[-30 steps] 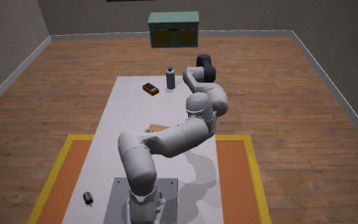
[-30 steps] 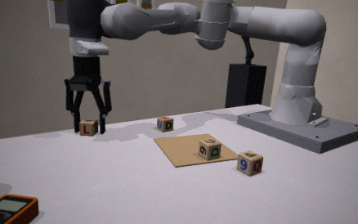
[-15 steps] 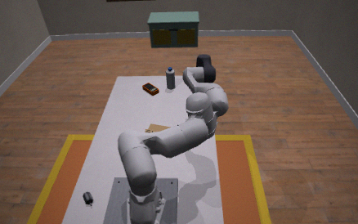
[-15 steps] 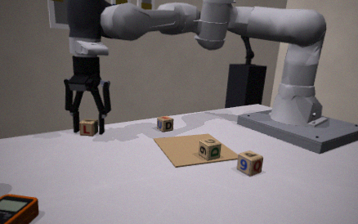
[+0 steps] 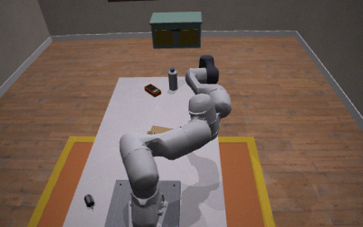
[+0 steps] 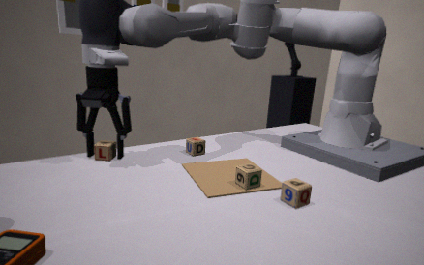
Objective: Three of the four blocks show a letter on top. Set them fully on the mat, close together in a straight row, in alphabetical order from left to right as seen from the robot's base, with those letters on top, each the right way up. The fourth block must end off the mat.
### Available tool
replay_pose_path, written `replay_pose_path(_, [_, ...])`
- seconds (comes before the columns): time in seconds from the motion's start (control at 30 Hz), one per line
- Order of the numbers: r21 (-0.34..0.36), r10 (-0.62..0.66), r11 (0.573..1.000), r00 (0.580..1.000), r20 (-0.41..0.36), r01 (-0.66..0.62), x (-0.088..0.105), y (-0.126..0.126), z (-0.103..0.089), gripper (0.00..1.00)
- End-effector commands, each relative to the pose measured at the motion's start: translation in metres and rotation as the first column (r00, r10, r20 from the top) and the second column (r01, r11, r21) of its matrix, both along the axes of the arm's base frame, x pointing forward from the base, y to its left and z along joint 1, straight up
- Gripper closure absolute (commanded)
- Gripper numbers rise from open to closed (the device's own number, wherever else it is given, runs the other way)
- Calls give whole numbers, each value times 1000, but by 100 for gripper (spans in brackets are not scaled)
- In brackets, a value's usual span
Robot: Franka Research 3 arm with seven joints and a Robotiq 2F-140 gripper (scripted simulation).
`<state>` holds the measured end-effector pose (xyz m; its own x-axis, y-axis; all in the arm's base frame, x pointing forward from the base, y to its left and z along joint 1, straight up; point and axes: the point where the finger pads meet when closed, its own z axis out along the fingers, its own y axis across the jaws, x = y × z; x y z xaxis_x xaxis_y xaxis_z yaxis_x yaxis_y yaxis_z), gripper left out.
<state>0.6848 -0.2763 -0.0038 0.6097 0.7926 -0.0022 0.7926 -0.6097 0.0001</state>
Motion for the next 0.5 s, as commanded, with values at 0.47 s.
replay_pose_path(0.47, [-2, -5, 1000, 1000, 3, 5, 1, 0, 0, 56])
